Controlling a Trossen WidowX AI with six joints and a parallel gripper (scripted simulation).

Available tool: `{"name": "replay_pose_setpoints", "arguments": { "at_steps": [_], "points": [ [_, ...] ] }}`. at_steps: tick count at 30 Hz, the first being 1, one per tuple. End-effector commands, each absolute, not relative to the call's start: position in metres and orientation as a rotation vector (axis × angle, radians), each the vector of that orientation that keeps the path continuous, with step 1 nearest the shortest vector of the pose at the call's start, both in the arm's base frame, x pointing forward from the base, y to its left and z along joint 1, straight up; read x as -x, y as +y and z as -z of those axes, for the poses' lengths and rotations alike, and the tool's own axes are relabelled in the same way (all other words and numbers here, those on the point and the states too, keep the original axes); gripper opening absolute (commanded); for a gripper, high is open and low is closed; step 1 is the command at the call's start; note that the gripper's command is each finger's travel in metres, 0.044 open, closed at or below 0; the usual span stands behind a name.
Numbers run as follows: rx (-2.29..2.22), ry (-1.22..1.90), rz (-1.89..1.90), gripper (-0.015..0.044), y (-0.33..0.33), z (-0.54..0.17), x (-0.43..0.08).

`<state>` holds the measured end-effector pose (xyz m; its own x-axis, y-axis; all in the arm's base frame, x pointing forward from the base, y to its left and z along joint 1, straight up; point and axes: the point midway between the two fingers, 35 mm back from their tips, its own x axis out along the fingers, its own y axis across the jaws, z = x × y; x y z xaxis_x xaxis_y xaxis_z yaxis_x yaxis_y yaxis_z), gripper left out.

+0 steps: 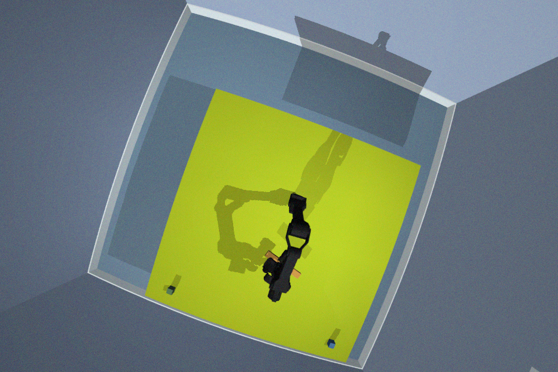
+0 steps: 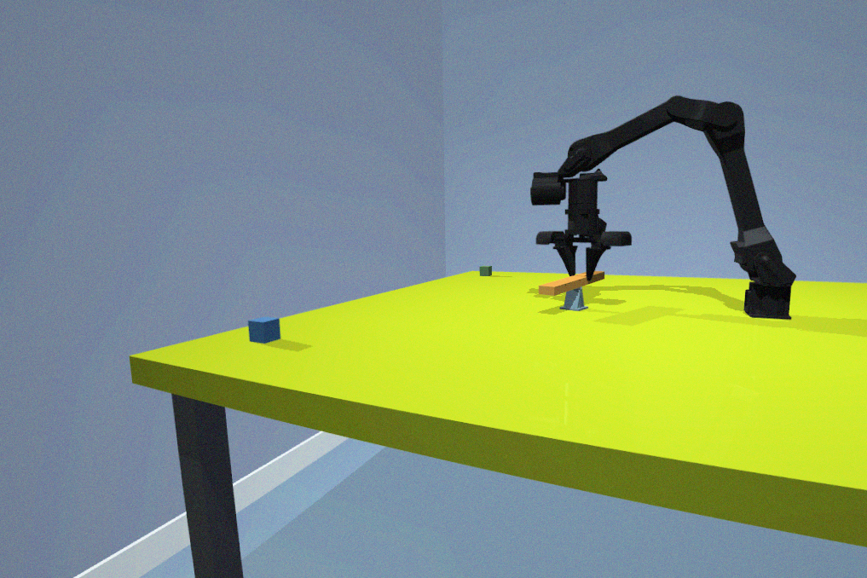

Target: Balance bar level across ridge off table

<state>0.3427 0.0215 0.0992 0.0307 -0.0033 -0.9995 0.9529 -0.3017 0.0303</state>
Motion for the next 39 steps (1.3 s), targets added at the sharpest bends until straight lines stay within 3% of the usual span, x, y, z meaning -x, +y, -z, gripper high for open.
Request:
{"name": "replay_pose_setpoints", "arguments": {
  "at_steps": [1, 39],
  "points": [
    [-1.451, 1.030, 1.411, 0.0000, 0.0224, -0.0975, -0.3419],
    [-1.451, 1.030, 1.411, 0.0000, 0.0224, -0.0944, -0.3416]
  ]
}}
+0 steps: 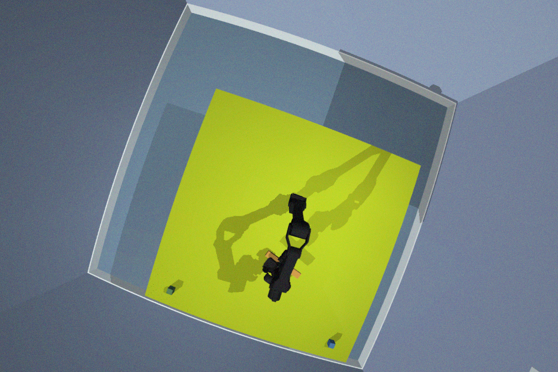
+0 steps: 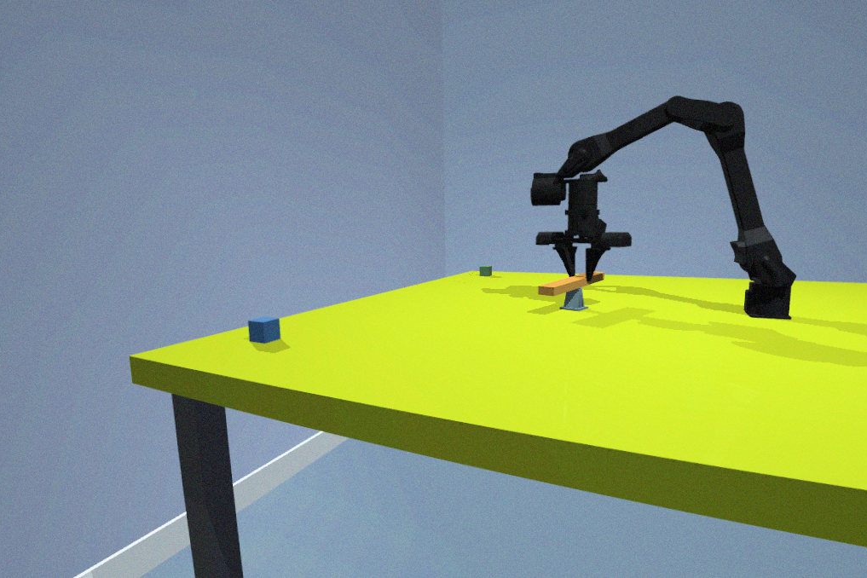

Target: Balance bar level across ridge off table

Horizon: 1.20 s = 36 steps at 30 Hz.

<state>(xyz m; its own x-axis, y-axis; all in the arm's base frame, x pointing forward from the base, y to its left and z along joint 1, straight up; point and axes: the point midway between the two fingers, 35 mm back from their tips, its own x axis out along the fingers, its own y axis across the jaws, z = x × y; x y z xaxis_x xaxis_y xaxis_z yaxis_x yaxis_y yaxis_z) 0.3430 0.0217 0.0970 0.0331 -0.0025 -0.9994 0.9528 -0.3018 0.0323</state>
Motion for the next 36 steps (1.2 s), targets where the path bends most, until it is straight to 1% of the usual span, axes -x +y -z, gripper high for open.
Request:
{"name": "replay_pose_setpoints", "arguments": {
  "at_steps": [1, 36],
  "points": [
    [-1.451, 1.030, 1.411, 0.0000, 0.0224, -0.0944, -0.3416],
    [-1.451, 1.030, 1.411, 0.0000, 0.0220, -0.0913, -0.3414]
  ]
}}
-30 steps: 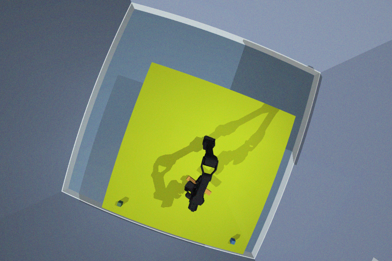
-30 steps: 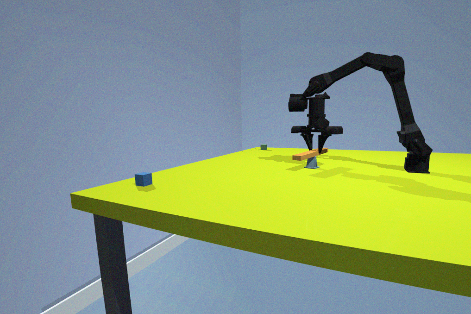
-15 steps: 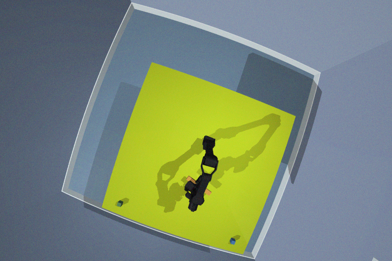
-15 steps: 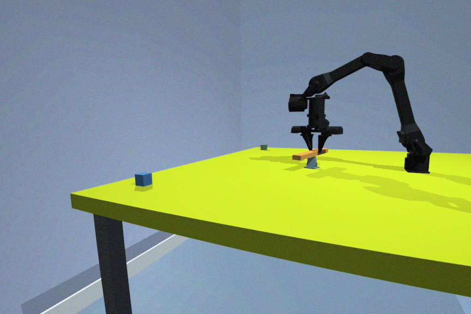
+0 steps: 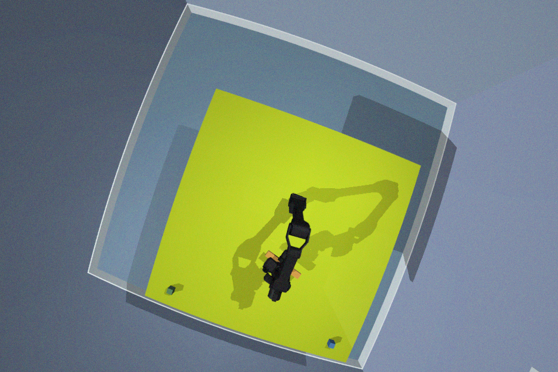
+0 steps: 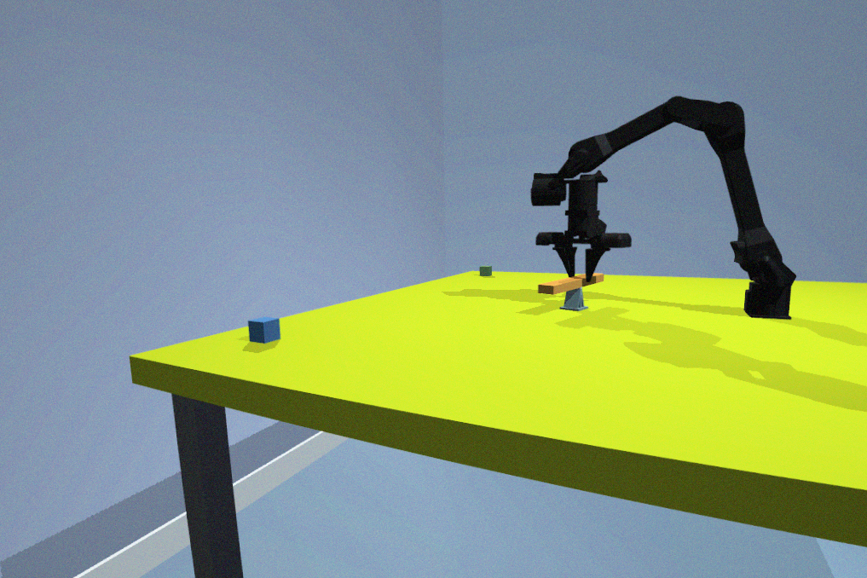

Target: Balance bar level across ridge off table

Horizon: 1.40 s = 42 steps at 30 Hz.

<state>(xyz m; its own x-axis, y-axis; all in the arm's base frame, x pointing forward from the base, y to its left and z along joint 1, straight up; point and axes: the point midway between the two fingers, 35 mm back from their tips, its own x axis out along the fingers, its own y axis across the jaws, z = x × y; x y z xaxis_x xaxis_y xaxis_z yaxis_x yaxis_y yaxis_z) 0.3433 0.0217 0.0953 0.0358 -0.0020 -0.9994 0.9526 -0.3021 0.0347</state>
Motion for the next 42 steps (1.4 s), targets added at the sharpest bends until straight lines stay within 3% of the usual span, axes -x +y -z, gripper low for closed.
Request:
{"name": "replay_pose_setpoints", "arguments": {
  "at_steps": [1, 42],
  "points": [
    [-1.451, 1.030, 1.411, 0.0000, 0.0220, -0.0913, -0.3414],
    [-1.450, 1.025, 1.404, 0.0000, 0.0214, -0.0953, -0.3425]
  ]
}}
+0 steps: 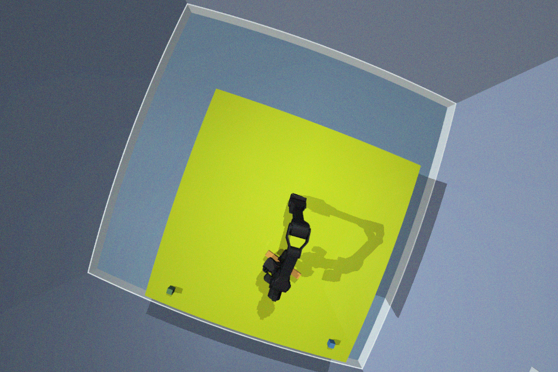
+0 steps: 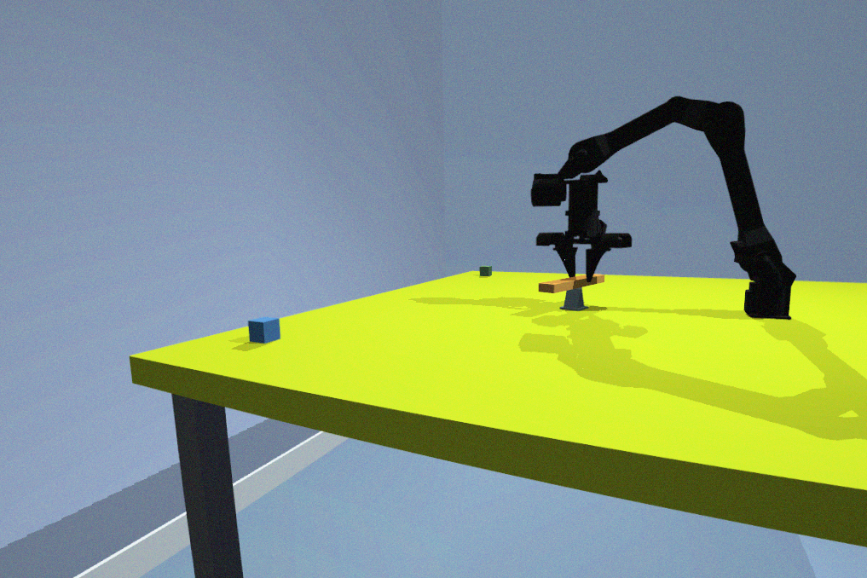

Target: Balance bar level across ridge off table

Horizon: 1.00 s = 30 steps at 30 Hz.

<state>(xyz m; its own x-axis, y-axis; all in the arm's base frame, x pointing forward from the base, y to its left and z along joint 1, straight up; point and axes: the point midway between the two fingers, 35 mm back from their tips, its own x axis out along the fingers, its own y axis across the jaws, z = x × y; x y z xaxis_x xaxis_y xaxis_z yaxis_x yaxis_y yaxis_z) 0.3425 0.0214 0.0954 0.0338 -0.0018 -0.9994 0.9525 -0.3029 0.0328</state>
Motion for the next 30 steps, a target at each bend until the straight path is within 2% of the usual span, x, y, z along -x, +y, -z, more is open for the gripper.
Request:
{"name": "replay_pose_setpoints", "arguments": {
  "at_steps": [1, 24, 30],
  "points": [
    [-1.450, 1.025, 1.404, 0.0000, 0.0214, -0.0953, -0.3425],
    [-1.450, 1.025, 1.404, 0.0000, 0.0214, -0.0953, -0.3425],
    [-1.450, 1.025, 1.404, 0.0157, 0.0214, -0.0953, -0.3425]
  ]
}}
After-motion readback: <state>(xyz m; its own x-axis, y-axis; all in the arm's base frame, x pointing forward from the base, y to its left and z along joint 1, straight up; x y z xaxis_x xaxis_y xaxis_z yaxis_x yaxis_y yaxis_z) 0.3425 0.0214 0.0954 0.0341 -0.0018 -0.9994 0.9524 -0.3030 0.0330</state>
